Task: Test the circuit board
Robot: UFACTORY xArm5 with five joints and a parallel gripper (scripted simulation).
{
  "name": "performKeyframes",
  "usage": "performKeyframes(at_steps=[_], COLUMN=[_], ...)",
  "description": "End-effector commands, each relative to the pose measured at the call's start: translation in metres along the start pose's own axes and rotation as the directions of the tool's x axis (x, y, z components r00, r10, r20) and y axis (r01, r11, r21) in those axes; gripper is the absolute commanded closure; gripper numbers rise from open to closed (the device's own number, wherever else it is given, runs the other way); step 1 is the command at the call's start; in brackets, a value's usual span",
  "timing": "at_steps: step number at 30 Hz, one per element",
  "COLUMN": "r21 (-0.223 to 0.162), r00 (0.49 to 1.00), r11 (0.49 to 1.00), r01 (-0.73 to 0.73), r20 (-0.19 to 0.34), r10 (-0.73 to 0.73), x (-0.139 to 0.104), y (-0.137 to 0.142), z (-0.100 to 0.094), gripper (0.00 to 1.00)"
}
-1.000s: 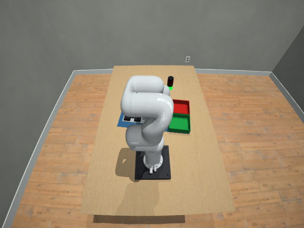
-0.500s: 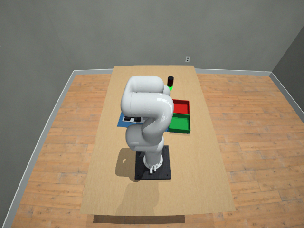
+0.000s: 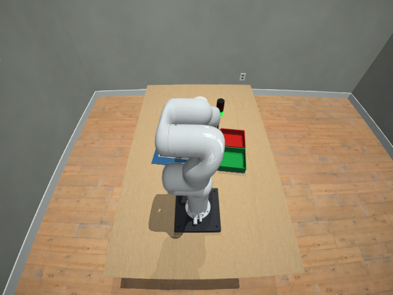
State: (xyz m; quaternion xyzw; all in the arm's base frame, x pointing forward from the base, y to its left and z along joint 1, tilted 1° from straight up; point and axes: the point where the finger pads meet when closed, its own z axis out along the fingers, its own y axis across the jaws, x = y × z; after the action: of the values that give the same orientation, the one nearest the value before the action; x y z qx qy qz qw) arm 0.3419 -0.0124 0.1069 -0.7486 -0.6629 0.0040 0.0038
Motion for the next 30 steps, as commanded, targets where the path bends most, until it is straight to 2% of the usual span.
performKeyframes(at_steps=[1, 10, 22, 23, 30], r21=[-0.004, -0.004, -0.004, -0.004, -0.004], r00=[1.0, 1.0, 1.0, 1.0, 1.0], r11=[1.0, 1.0, 1.0, 1.0, 1.0], r01=[0.0, 0.0, 0.0, 0.0, 0.0], r20=[0.0, 0.0, 0.0, 0.0, 0.0], r10=[0.0, 0.0, 0.0, 0.0, 0.0], x=[0.0, 0.0, 0.0, 0.0, 0.0], y=[0.005, 0.012, 0.012, 0.012, 0.012], z=[-0.016, -0.038, -0.04, -0.04, -0.04], gripper=[1.0, 1.0, 1.0, 0.72, 0.72])
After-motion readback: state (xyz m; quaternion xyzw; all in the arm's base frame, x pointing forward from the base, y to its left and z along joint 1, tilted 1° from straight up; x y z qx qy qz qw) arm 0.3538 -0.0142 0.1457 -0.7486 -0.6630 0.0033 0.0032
